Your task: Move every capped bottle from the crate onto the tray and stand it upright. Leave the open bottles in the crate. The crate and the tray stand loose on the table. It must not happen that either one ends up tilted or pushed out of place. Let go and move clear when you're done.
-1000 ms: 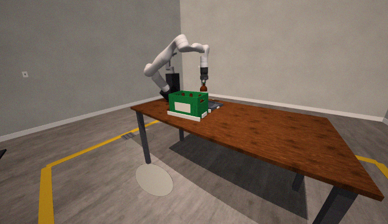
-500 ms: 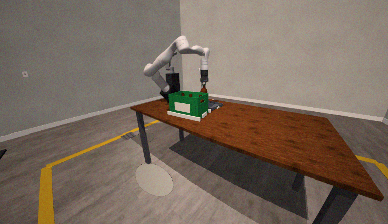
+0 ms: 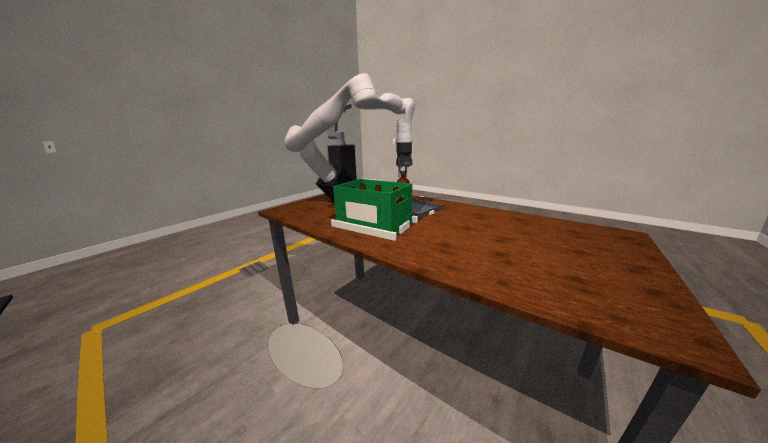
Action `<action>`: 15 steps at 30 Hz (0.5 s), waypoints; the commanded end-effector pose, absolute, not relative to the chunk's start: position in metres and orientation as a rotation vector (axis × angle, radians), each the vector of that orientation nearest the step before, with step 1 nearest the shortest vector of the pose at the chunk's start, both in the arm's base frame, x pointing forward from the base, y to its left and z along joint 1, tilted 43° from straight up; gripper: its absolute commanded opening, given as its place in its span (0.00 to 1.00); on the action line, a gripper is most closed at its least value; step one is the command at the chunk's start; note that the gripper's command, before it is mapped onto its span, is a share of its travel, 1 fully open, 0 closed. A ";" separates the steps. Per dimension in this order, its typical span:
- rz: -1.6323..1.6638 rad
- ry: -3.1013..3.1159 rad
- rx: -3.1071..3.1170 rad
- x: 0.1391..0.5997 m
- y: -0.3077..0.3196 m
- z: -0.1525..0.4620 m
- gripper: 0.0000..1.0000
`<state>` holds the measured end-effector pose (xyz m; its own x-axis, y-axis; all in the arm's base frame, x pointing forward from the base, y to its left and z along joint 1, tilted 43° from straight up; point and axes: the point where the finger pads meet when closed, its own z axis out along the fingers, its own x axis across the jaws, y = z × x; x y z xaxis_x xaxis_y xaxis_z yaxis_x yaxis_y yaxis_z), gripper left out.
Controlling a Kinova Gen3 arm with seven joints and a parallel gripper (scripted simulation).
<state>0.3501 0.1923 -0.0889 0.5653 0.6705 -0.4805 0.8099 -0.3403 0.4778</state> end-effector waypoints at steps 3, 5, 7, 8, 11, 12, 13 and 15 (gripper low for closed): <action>-0.263 1.180 2.105 0.350 0.187 -0.094 0.00; -0.263 1.180 2.105 0.350 0.186 -0.095 0.00; -0.259 1.180 2.105 0.351 0.188 -0.094 0.00; -0.260 1.180 2.105 0.351 0.187 -0.094 0.00; -0.260 1.180 2.105 0.351 0.187 -0.095 0.00; -0.261 1.180 2.105 0.351 0.186 -0.096 0.00; -0.261 1.180 2.105 0.351 0.186 -0.096 0.00; -0.262 1.180 2.105 0.351 0.186 -0.096 0.00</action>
